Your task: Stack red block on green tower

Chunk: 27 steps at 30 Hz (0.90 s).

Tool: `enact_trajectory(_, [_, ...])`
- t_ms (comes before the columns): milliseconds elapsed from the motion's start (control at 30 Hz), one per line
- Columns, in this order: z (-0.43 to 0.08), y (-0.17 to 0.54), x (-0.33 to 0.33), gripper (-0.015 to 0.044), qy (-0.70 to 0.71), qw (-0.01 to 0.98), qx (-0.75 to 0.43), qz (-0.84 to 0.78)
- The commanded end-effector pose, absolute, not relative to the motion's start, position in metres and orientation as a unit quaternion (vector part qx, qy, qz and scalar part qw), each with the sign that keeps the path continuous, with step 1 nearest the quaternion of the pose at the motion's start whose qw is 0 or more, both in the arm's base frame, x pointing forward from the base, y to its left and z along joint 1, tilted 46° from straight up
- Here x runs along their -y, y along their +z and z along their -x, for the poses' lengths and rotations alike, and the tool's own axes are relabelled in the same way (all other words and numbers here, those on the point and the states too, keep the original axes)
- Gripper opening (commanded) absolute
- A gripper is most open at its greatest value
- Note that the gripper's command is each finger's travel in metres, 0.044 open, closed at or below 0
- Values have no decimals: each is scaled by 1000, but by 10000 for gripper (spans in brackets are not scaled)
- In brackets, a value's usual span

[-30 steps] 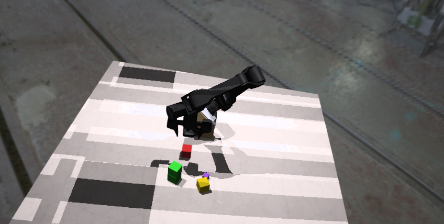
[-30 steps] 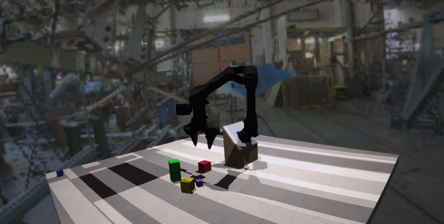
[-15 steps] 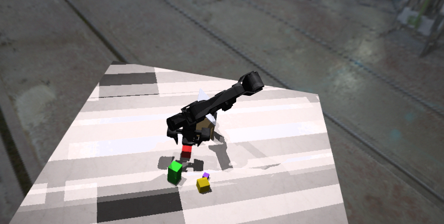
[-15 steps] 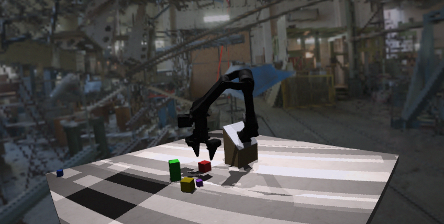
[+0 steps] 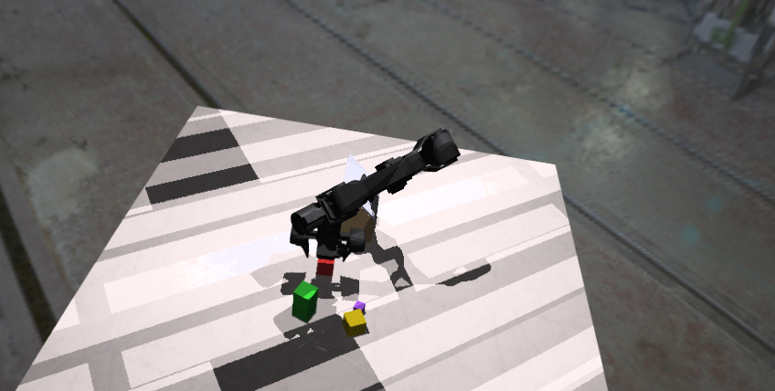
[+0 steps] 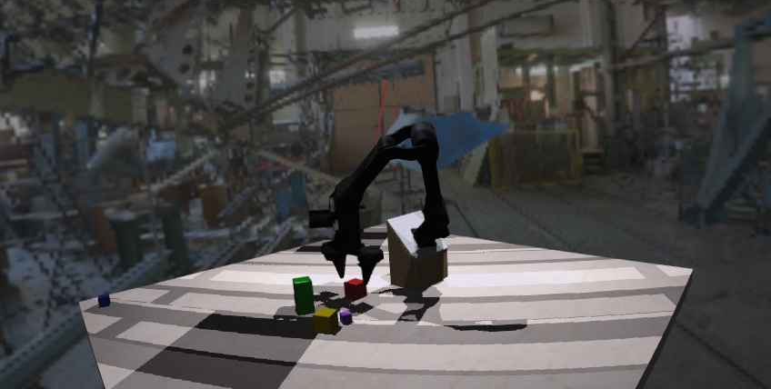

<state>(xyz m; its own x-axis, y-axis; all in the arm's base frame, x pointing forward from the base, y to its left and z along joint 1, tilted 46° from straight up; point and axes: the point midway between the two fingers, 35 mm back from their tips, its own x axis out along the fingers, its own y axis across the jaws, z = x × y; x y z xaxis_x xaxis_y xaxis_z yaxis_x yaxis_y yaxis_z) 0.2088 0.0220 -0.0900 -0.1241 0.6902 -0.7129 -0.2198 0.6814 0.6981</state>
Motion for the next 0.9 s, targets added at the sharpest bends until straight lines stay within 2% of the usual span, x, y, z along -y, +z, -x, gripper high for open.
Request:
enact_trajectory(0, [-206, -95, -27, 440, 357, 634, -661, -182])
enact_trajectory(867, [-200, -115, -49, 440, 359, 634, -661, -183])
